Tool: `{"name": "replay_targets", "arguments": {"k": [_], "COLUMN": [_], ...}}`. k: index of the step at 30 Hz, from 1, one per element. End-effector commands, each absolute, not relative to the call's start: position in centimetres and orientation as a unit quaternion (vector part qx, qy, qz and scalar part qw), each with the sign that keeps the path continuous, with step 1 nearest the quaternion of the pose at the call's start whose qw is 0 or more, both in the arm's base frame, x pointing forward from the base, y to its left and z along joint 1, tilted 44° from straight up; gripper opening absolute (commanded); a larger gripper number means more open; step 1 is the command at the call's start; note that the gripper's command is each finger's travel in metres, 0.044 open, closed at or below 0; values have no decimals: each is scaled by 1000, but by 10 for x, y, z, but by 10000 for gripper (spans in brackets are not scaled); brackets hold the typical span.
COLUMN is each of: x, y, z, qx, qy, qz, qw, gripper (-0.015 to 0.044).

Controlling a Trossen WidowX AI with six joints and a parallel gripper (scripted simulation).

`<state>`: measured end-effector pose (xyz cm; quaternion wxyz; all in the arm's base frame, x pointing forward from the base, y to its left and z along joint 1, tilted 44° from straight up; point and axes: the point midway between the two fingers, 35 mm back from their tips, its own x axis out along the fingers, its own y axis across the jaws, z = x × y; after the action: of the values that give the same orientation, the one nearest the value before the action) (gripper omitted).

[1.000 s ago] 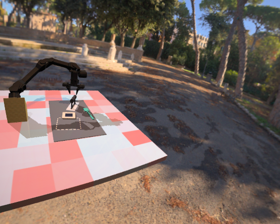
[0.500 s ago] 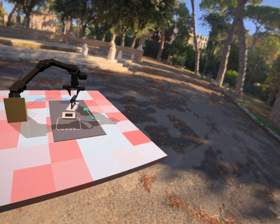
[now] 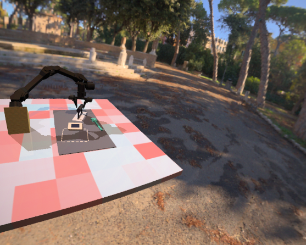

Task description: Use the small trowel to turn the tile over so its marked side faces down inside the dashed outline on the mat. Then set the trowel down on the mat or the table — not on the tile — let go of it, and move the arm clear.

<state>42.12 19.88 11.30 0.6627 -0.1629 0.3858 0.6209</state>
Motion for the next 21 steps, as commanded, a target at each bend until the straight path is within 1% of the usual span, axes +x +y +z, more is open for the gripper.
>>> {"name": "replay_targets", "arguments": {"k": [1, 3, 8, 21], "x": [420, 420, 420, 420], "y": [201, 201, 201, 201], "z": [108, 108, 108, 108], "qx": [-161, -161, -161, -161], "qy": [391, 391, 391, 391], "qz": [620, 620, 620, 620], "qw": [661, 661, 661, 661], "gripper": [217, 165, 132, 130]}}
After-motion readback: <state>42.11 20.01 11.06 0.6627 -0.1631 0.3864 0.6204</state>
